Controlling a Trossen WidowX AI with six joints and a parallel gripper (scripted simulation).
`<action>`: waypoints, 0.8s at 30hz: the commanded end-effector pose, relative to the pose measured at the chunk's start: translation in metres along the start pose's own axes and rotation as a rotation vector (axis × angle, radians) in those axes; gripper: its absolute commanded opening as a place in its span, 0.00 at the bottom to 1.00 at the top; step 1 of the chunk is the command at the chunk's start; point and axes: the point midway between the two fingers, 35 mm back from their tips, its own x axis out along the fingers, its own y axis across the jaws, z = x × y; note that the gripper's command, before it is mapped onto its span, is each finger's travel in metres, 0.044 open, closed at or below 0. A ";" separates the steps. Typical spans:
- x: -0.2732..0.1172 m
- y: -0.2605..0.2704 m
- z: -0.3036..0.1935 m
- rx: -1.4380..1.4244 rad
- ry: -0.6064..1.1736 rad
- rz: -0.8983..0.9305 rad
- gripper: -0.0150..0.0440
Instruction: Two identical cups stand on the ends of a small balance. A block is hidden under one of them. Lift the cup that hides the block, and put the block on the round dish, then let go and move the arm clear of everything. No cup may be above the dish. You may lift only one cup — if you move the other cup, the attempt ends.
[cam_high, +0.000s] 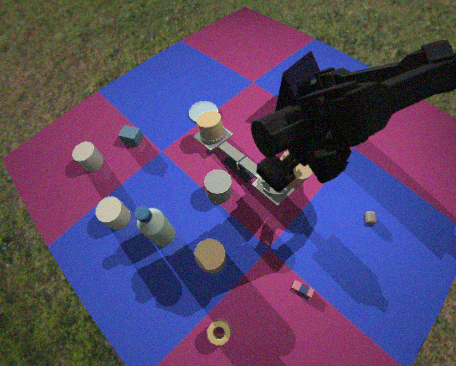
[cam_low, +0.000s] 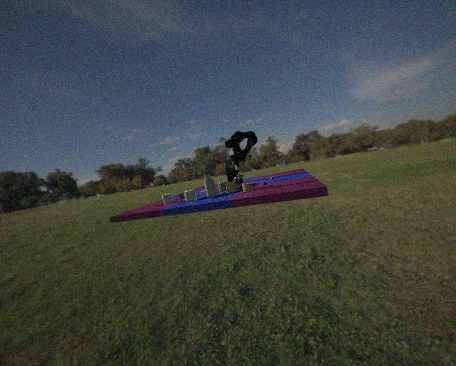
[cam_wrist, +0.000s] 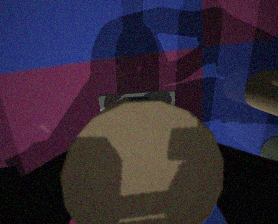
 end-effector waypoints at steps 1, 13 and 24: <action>0.011 0.009 0.018 -0.009 0.011 -0.010 0.25; 0.048 0.043 0.060 -0.028 0.011 -0.020 0.25; 0.076 0.079 0.087 -0.013 -0.018 -0.014 0.25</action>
